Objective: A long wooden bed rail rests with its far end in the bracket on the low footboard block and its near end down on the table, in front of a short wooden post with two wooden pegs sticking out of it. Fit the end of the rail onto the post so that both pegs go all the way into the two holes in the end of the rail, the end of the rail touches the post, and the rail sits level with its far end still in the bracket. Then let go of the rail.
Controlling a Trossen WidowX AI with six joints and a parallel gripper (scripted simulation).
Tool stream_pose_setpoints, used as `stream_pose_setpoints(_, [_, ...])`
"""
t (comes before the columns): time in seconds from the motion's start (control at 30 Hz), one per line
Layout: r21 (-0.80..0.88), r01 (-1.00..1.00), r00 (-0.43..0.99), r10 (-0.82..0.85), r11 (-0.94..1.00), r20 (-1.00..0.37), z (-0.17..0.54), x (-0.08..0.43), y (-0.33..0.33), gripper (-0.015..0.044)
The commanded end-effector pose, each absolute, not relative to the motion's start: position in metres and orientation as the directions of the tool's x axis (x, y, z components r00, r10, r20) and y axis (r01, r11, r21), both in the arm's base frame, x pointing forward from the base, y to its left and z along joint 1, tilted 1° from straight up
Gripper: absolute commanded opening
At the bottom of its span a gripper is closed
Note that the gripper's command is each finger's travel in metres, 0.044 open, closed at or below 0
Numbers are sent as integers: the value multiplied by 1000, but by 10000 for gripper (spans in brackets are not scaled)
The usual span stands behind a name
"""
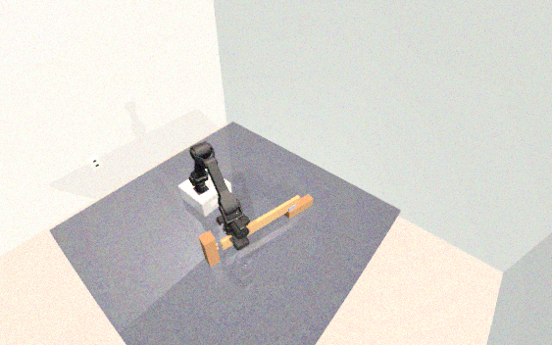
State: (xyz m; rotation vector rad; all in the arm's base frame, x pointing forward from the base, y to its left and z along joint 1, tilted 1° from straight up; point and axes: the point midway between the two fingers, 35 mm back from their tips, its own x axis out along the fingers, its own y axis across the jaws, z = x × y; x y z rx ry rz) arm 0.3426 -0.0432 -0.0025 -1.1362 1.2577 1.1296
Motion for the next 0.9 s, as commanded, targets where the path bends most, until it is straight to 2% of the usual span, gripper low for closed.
stream_pose_setpoints(0.0, [-25,-994,25,-1,102,-1000,6,348,-43,0])
stream_pose_setpoints(0.87, [-25,-994,25,-1,102,-1000,13,347,-43,0])
